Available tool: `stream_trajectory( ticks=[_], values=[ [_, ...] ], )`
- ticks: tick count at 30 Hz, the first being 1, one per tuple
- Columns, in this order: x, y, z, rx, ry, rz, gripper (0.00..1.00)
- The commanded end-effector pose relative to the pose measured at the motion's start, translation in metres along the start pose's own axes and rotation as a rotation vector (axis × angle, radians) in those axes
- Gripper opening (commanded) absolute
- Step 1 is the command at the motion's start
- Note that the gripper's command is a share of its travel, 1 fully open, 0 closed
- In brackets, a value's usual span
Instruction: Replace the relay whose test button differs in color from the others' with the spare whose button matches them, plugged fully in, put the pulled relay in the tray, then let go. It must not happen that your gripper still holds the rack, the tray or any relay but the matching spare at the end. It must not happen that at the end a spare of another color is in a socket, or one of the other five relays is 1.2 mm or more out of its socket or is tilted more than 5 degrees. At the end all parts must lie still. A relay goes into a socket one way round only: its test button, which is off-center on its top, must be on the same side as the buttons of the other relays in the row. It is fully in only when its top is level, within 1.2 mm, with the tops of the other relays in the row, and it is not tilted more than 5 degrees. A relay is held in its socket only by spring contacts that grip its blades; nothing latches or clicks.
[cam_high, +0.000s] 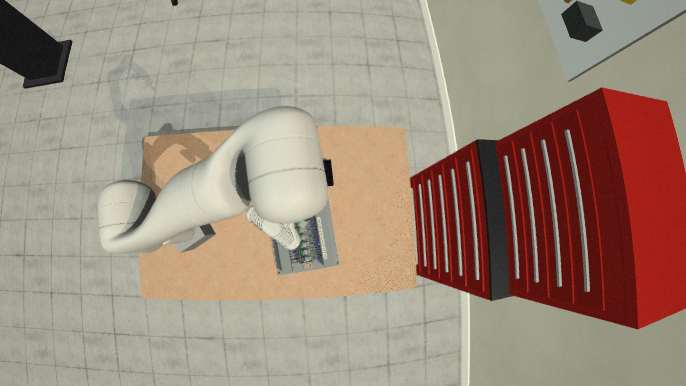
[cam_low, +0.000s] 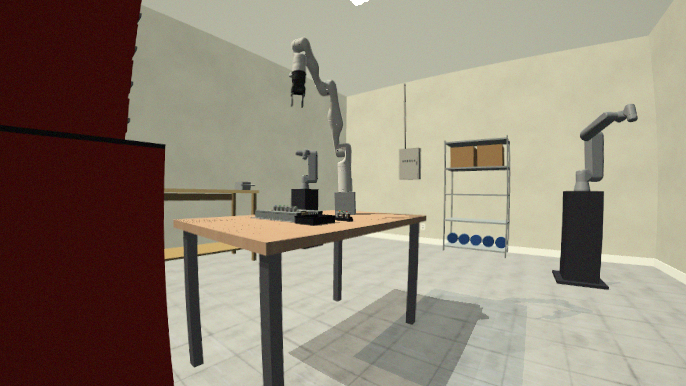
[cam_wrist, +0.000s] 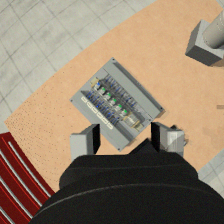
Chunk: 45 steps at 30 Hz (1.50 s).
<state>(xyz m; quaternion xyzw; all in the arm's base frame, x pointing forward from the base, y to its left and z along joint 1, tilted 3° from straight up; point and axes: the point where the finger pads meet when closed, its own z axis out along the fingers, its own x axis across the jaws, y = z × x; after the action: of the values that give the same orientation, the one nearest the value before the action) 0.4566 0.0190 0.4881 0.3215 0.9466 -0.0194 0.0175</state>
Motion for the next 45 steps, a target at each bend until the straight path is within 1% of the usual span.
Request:
stream_trajectory(
  ticks=[1,14,15,31,32,45],
  values=[
    [0.0007,-0.0003,-0.0009,0.001,0.003,-0.003,1.00],
    [0.0025,-0.0007,-0.0009,0.010,0.016,-0.012,1.00],
    [0.0003,-0.0002,-0.0009,-0.001,0.000,-0.001,1.00],
    [0.0025,-0.0008,-0.0012,0.010,0.016,-0.012,1.00],
    [0.0003,-0.0003,-0.0009,-0.001,0.000,-0.001,1.00],
    [0.0024,-0.0008,-0.0013,0.009,0.015,-0.011,1.00]
  ],
)
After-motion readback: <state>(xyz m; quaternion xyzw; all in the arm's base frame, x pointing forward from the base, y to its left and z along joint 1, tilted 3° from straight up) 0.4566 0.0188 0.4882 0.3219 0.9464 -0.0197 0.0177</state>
